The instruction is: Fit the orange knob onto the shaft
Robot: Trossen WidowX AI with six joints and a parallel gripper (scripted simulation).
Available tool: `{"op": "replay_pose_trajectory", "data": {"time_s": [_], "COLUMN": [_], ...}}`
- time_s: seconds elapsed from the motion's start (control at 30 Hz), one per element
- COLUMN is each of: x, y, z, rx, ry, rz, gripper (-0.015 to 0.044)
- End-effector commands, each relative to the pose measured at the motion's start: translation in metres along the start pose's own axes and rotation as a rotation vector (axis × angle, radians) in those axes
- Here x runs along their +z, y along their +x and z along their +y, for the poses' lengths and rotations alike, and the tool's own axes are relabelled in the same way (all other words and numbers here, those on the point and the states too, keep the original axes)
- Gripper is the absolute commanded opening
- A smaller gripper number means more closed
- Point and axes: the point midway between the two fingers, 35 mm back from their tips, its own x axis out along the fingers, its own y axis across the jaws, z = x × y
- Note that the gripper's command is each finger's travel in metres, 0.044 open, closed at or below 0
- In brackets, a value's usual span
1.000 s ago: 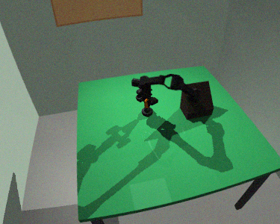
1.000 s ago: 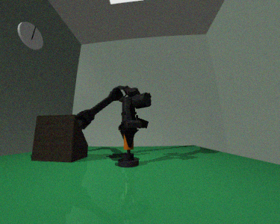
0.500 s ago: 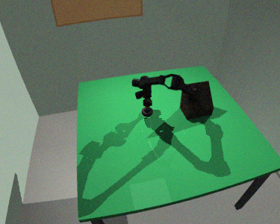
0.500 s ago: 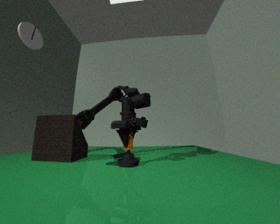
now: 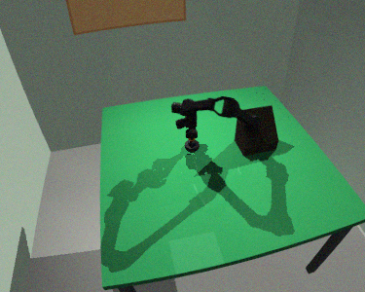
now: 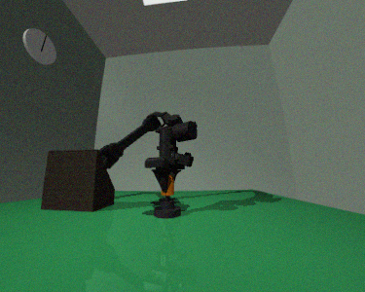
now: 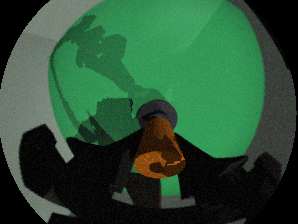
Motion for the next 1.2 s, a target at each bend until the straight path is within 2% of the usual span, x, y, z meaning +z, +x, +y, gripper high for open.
{"op": "replay_pose_trajectory", "data": {"time_s": [0.0,0.97,1.17], "x": [0.0006,-0.0019,-0.0003], "y": [0.0012,-0.0033,-0.0024], "z": [-0.0001,-0.0010,-0.0010], "rx": [-0.002,-0.002,-0.002], "ry": [0.004,0.004,0.155], "rz": [-0.002,-0.002,-0.002], "gripper": [0.0000,0.0000,0.0000]}}
